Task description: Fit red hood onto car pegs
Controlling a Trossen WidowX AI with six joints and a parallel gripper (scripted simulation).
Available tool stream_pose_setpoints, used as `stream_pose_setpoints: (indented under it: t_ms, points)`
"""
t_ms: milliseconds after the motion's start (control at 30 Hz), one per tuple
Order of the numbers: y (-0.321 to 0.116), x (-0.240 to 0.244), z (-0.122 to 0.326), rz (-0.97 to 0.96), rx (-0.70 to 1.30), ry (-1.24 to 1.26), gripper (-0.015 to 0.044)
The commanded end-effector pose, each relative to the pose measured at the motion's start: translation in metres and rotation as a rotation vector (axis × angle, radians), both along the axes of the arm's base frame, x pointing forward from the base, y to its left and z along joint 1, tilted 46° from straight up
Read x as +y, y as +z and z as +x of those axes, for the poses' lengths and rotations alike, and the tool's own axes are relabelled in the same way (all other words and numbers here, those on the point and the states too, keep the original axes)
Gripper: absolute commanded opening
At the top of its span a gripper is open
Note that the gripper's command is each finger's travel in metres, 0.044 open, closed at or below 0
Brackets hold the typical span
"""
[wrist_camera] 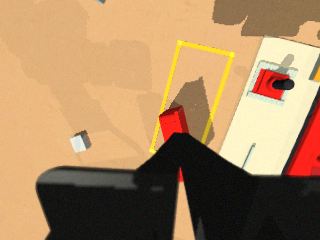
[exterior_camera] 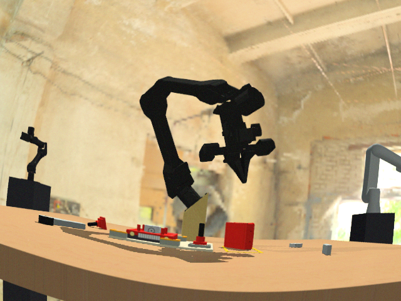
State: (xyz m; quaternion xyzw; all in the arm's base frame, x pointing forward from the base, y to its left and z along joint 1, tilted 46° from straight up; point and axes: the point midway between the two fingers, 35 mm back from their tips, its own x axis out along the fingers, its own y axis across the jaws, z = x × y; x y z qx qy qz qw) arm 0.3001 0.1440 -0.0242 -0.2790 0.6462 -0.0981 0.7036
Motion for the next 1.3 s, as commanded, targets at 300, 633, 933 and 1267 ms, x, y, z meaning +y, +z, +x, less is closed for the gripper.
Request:
stream_pose_setpoints:
  t_ms: [300, 633, 933, 1267]
  points:
    - [-0.035, -0.065, -0.019, -0.285, 0.27, 0.159, 0.0]
    - [-0.053, -0.082, -0.017, -0.285, 0.27, 0.159, 0.0]
    - [-0.067, -0.097, -0.017, -0.287, 0.27, 0.159, 0.0]
    - [-0.072, -0.091, -0.021, -0.285, 0.27, 0.159, 0.0]
